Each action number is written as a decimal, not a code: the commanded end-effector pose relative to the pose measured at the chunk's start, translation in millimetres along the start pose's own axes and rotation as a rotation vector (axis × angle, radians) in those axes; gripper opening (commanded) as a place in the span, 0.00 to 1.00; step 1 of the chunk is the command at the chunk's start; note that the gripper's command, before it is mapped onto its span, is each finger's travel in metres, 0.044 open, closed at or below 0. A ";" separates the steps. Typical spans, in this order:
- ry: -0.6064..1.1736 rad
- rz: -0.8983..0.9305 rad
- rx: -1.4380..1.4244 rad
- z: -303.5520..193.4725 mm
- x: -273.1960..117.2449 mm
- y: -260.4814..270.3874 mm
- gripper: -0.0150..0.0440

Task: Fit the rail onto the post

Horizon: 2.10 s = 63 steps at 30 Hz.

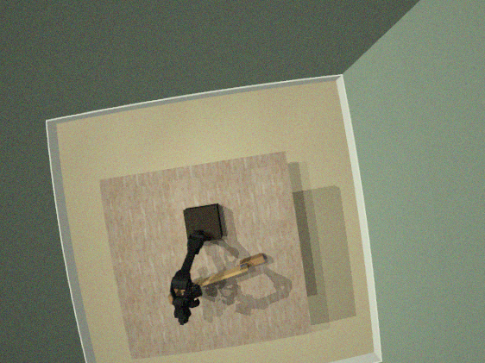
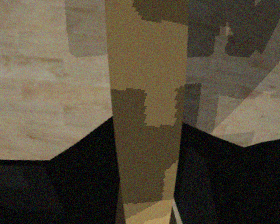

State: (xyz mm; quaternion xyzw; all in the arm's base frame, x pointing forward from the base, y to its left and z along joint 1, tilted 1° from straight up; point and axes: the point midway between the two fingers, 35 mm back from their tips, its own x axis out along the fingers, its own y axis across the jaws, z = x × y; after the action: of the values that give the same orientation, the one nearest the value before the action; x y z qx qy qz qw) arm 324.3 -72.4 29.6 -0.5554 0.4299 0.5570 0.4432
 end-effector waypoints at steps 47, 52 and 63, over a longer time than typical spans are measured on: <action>0.000 0.000 0.000 -7.3 0.0 0.0 1.00; 0.002 -0.006 -0.001 21.6 -28.3 0.0 1.00; 0.003 -0.007 -0.001 23.3 -29.9 0.2 1.00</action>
State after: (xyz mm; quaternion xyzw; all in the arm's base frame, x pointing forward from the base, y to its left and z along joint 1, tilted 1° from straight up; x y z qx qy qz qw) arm 318.8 -51.2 58.7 -0.5586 0.4275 0.5554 0.4436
